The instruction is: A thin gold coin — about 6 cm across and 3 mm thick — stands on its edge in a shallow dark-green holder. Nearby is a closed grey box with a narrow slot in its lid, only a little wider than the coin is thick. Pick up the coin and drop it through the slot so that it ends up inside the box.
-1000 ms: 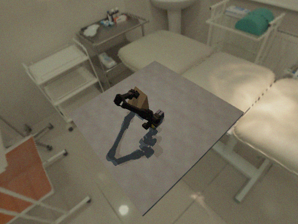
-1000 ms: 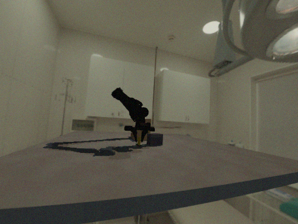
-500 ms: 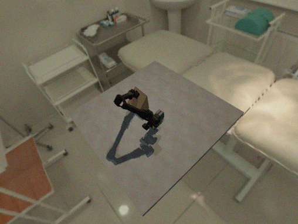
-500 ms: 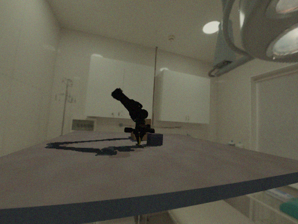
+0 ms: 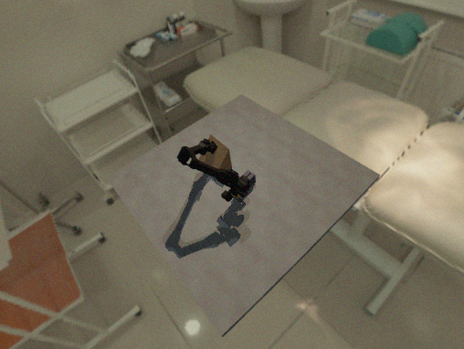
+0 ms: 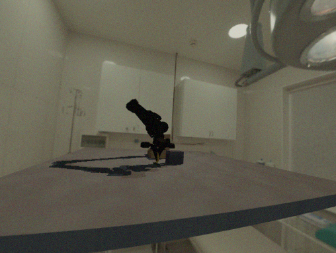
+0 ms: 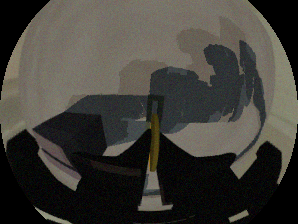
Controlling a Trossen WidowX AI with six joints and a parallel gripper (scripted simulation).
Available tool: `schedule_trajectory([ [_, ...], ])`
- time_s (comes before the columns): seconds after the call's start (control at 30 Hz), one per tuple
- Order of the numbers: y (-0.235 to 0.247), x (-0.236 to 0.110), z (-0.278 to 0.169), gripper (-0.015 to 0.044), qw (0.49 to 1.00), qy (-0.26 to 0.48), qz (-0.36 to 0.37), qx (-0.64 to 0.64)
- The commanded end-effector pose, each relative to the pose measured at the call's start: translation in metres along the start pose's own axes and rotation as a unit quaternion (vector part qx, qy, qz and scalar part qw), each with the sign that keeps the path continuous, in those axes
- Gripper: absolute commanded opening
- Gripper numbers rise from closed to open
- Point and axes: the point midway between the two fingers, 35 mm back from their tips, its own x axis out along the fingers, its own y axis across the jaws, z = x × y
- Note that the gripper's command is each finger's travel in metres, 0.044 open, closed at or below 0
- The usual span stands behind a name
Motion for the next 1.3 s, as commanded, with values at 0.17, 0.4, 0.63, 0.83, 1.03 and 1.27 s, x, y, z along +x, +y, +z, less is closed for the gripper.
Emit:
schedule_trajectory([
  [0.17, 0.001, -0.025, 0.005, 0.0, 1.0, -0.007, 0.005, 0.002],
  [0.4, 0.001, -0.042, 0.005, 0.0, 1.0, -0.007, 0.006, 0.002],
  [0.63, 0.001, -0.06, 0.004, 0.0, 1.0, -0.006, 0.004, 0.003],
  [0.83, 0.0, -0.075, 0.002, 0.0, 1.0, -0.005, 0.001, 0.003],
  [1.03, -0.001, -0.084, 0.001, 0.0, 1.0, -0.004, 0.0, 0.007],
  [1.27, -0.001, -0.084, 0.0, 0.0, 0.993, -0.004, 0.0, 0.114],
])
